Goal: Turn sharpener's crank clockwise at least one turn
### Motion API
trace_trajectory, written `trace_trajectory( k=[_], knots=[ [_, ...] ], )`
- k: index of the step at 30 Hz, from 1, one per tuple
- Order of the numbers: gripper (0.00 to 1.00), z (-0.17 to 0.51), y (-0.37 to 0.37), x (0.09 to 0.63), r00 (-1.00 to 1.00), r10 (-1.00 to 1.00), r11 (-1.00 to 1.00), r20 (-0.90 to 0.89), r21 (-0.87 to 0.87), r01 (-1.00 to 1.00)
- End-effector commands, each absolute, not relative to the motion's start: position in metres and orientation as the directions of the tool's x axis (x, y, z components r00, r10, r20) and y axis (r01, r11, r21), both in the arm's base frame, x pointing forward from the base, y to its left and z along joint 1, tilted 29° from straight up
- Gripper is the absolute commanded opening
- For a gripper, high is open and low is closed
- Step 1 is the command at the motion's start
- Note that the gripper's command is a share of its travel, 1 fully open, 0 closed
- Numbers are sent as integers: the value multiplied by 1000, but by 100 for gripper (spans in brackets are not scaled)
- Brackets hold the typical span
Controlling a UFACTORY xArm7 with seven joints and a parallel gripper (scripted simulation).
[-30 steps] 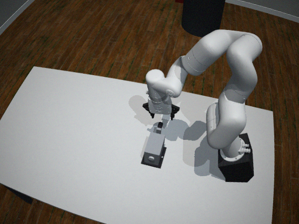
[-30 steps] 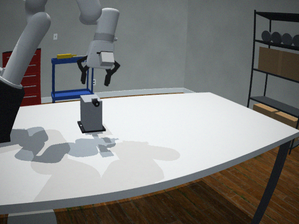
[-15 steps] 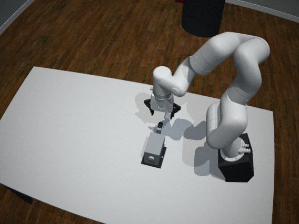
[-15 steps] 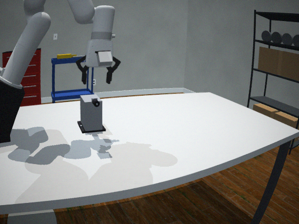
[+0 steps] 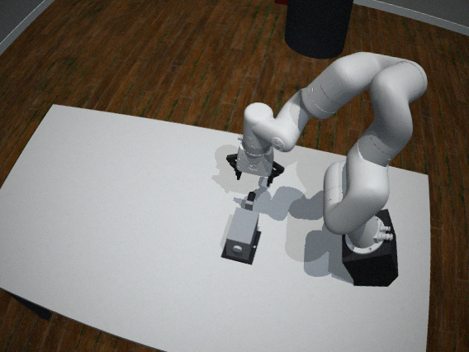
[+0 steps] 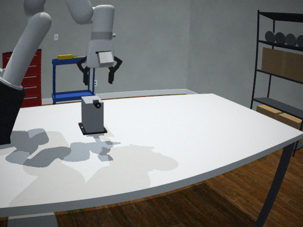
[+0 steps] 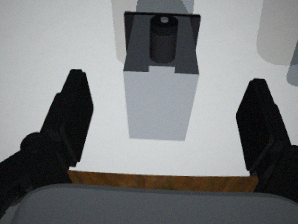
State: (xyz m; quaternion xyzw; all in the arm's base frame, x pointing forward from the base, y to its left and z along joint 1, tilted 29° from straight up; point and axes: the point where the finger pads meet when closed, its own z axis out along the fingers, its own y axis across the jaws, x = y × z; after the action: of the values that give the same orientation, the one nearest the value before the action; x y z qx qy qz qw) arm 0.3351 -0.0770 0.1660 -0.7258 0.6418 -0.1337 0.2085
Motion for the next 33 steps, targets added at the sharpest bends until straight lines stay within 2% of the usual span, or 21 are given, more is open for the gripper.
trace_trajectory(
  k=[1,2,33],
  knots=[
    [100,167,-78,336,139,-987,-87,-75,-481,-873],
    [0,167,-78,336,139,-987,-87,-75,-481,-873],
    [0,167,-78,336,139,-987,-87,-75,-481,-873]
  ],
)
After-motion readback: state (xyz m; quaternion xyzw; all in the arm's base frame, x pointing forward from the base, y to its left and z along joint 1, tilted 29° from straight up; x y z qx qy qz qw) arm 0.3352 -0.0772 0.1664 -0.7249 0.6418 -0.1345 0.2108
